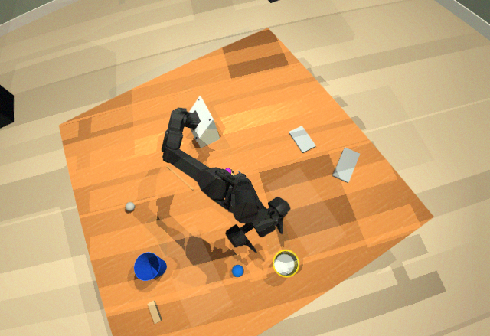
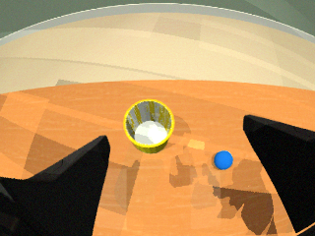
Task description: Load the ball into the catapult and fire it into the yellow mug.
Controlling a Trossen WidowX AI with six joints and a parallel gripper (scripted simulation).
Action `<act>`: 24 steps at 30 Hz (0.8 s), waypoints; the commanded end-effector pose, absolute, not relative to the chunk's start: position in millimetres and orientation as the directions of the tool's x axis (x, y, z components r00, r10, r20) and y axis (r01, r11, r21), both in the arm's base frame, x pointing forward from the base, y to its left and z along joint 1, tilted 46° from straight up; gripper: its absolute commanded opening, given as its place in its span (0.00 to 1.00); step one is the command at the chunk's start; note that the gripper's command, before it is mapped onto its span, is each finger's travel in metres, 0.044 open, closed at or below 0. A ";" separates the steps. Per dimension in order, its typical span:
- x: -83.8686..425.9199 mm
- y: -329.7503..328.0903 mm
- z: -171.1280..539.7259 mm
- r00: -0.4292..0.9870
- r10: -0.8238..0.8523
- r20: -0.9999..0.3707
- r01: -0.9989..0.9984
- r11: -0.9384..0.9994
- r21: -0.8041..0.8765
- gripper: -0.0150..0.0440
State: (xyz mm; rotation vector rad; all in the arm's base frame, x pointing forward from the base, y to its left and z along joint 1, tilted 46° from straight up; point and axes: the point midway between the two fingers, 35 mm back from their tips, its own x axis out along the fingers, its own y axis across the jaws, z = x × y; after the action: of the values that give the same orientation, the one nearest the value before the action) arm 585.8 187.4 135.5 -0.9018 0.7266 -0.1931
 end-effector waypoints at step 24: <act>587.1 186.8 134.2 0.749 -0.449 -0.488 -0.138 0.615 -0.776 0.29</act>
State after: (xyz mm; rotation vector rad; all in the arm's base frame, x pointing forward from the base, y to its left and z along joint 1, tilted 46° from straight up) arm 586.6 187.5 133.7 -0.9055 0.7270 -0.1934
